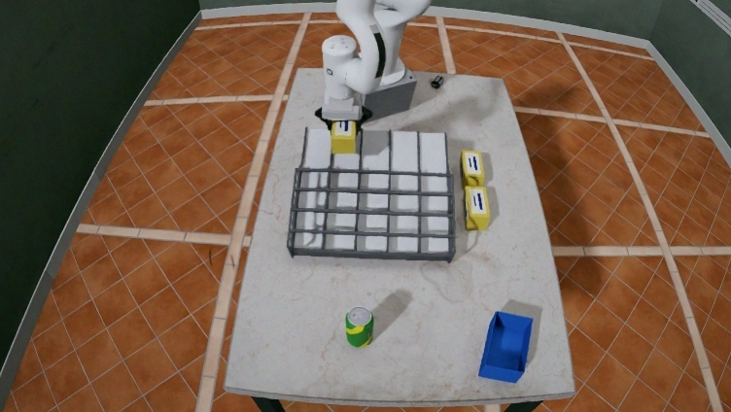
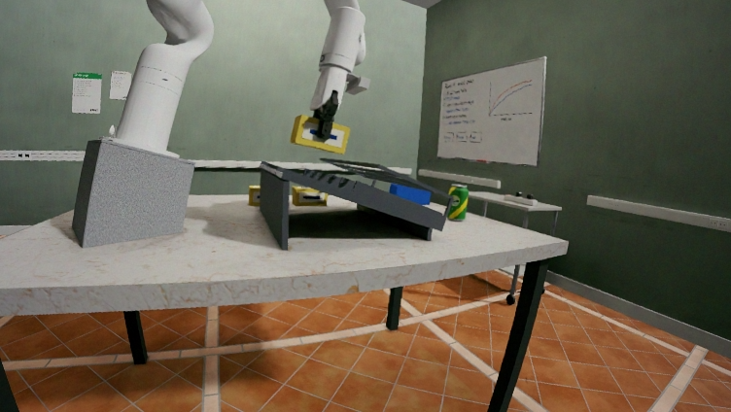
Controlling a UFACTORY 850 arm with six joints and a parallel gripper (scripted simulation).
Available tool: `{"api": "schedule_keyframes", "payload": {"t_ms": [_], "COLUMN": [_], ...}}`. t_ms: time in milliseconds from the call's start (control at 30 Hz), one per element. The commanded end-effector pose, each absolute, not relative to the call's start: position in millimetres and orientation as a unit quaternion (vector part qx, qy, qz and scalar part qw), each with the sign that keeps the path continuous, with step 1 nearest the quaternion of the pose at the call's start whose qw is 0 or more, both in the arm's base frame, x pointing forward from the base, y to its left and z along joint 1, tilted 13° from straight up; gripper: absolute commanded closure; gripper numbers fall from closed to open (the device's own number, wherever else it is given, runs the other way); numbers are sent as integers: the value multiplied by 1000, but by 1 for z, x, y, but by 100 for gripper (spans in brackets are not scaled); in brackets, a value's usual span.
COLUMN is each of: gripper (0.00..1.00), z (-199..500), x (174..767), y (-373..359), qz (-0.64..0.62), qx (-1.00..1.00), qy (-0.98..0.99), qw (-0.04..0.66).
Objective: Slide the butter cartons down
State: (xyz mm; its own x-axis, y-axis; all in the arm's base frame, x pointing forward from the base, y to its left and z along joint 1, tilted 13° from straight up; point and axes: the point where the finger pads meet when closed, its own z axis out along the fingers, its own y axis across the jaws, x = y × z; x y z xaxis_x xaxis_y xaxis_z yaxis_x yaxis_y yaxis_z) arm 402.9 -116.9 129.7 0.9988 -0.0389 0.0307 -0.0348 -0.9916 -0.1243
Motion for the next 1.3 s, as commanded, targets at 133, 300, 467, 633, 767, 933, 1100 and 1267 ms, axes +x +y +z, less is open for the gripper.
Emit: {"api": "schedule_keyframes", "payload": {"t_ms": [133,300,467,633,767,933,1100,1267], "gripper": [100,100,100,100,100,100,100,100], "z": [130,130,130,130,130,100,100,100], "x": [404,404,404,404,404,401,401,401], "y": [-116,-116,-116,-116,-116,-112,-112,-112], "qz": [-1,48,48,48,48,48,48,48], "qx": [-998,-997,-997,-997,-997,-997,-997,-997], "qy": [19,17,17,17,17,17,17,17], "qw": [57,59,59,59,59,59,59,59]}}
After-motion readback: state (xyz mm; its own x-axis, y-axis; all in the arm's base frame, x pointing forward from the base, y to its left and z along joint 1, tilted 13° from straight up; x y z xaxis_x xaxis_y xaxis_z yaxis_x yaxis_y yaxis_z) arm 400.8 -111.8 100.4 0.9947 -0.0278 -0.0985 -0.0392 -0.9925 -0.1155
